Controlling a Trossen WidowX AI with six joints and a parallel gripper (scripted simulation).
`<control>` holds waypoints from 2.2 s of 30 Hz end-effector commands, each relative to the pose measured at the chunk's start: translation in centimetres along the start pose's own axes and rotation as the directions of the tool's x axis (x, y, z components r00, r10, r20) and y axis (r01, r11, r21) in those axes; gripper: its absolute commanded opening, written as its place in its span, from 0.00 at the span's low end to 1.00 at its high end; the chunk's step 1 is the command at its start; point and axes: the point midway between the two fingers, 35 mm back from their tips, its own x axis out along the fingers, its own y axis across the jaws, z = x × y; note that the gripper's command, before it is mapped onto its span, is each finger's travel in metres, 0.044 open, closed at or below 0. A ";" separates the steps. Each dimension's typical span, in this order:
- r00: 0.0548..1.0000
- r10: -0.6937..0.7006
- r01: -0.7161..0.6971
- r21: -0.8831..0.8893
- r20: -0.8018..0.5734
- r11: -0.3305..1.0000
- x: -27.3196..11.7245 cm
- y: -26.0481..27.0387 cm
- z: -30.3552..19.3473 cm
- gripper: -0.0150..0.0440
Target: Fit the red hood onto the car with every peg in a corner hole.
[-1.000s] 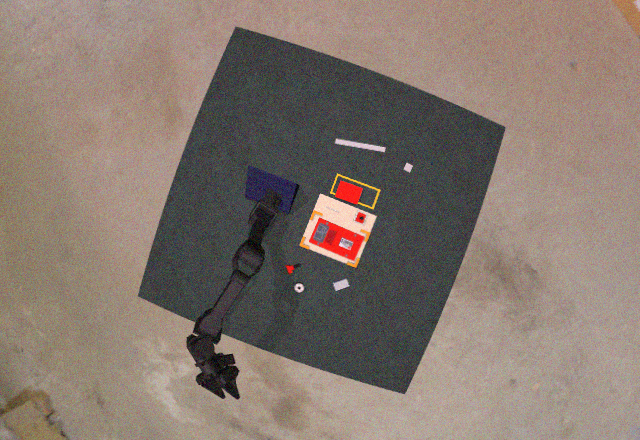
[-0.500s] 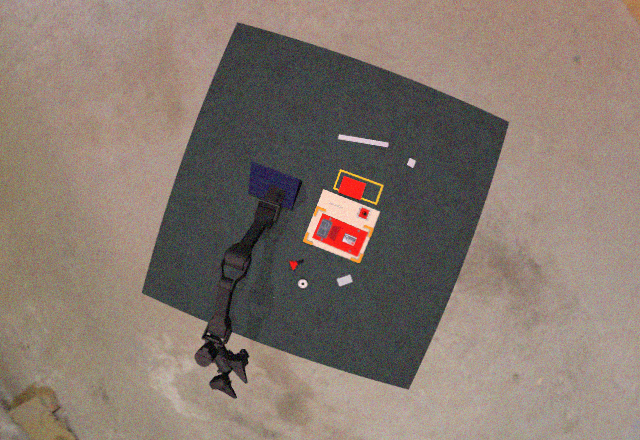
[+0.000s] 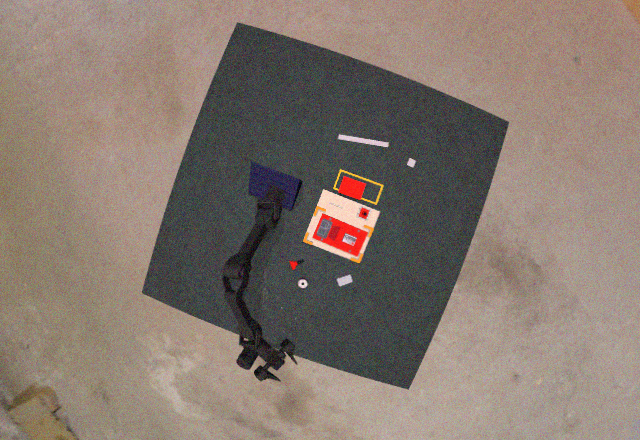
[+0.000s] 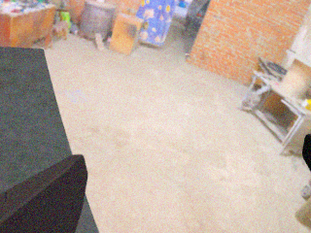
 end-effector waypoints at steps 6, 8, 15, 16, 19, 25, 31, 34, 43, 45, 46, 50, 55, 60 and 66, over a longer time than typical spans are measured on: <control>0.981 0.195 -0.176 0.350 -0.019 0.920 4.9 9.8 1.1 1.00; 0.966 0.255 -0.221 0.423 -0.026 0.879 5.7 12.6 1.4 1.00; 0.864 0.502 -0.354 0.657 -0.043 0.666 7.0 24.4 3.9 1.00; 0.843 0.535 -0.365 0.682 -0.046 0.634 6.9 26.0 4.4 1.00; 0.771 0.635 -0.394 0.744 -0.052 0.539 6.2 31.2 6.1 1.00; 0.590 0.804 -0.416 0.825 -0.076 0.384 3.0 40.9 9.7 1.00; 0.374 0.913 -0.383 0.870 -0.161 0.310 -2.4 49.8 12.5 1.00; 0.264 0.938 -0.362 0.878 -0.226 0.314 -5.8 53.8 13.5 1.00; -0.002 0.867 -0.363 0.808 -0.499 0.464 -18.3 62.5 14.9 1.00; -0.031 0.822 -0.381 0.767 -0.568 0.516 -21.1 63.6 14.8 1.00; -0.040 0.797 -0.392 0.743 -0.602 0.542 -22.5 64.1 14.7 1.00; -0.022 0.651 -0.456 0.587 -0.759 0.669 -28.7 65.3 13.8 1.00; 0.145 0.437 -0.524 0.306 -0.888 0.795 -34.9 65.0 12.2 1.00; 0.176 0.411 -0.528 0.266 -0.894 0.806 -35.3 64.9 12.1 1.00; 0.176 0.411 -0.528 0.266 -0.894 0.806 -35.3 64.9 12.0 1.00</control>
